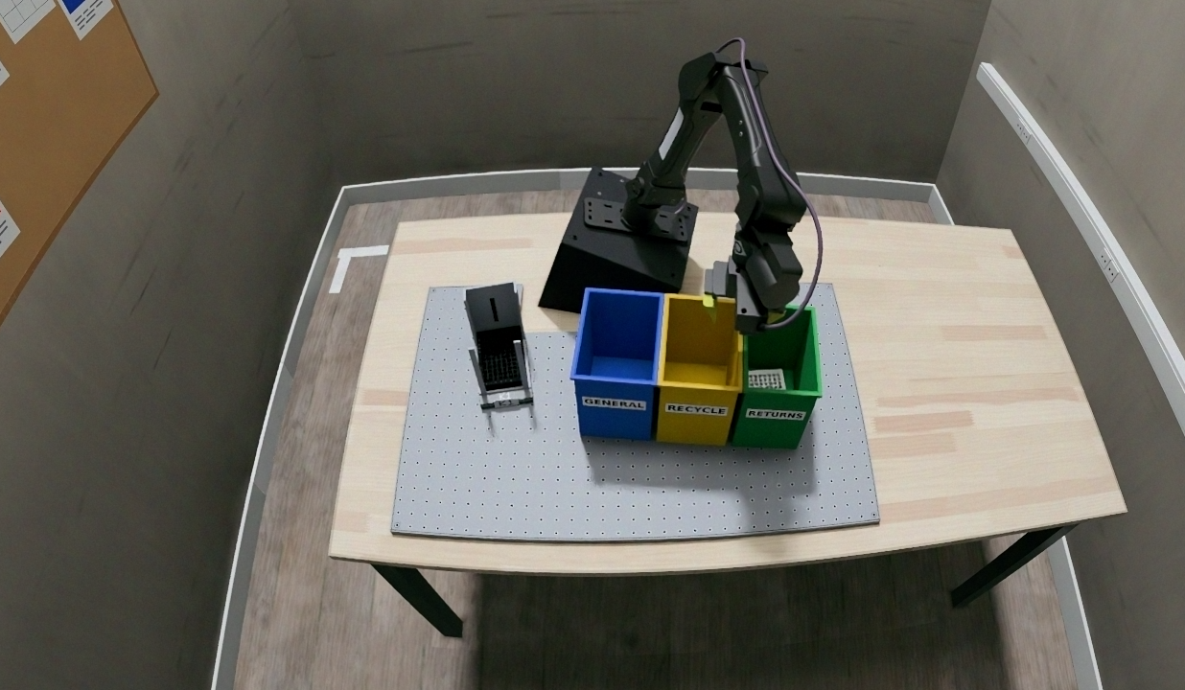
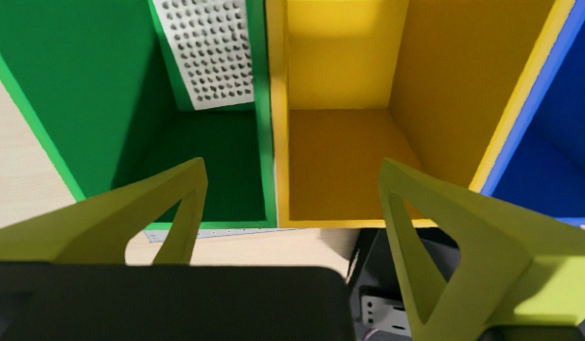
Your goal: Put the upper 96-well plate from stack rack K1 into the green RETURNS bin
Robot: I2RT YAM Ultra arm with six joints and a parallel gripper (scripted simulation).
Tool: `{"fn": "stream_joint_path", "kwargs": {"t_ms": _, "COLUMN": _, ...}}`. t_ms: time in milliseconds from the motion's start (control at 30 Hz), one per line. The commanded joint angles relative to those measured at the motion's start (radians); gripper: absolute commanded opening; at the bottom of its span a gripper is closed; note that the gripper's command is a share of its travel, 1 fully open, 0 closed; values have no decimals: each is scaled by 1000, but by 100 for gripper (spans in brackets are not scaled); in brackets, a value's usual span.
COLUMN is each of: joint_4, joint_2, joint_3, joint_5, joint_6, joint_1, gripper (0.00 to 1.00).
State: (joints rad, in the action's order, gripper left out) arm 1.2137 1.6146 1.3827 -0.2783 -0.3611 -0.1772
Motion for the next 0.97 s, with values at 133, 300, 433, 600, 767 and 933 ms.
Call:
{"fn": "stream_joint_path", "kwargs": {"t_ms": 133, "joint_4": -25, "joint_2": -53, "joint_3": -67, "joint_5": -16, "joint_6": 91, "joint_1": 84, "gripper": 82}}
{"fn": "stream_joint_path", "kwargs": {"t_ms": 300, "joint_4": -29, "joint_2": -67, "joint_3": -101, "joint_5": -21, "joint_6": 147, "joint_1": 138, "gripper": 82}}
{"fn": "stream_joint_path", "kwargs": {"t_ms": 433, "joint_4": -30, "joint_2": -70, "joint_3": -108, "joint_5": -23, "joint_6": 159, "joint_1": 150, "gripper": 82}}
{"fn": "stream_joint_path", "kwargs": {"t_ms": 600, "joint_4": -18, "joint_2": -52, "joint_3": -87, "joint_5": -17, "joint_6": 155, "joint_1": 142, "gripper": 82}}
{"fn": "stream_joint_path", "kwargs": {"t_ms": 767, "joint_4": -18, "joint_2": -52, "joint_3": -87, "joint_5": -17, "joint_6": 155, "joint_1": 143, "gripper": 82}}
{"fn": "stream_joint_path", "kwargs": {"t_ms": 933, "joint_4": -18, "joint_2": -52, "joint_3": -87, "joint_5": -17, "joint_6": 155, "joint_1": 143, "gripper": 82}}
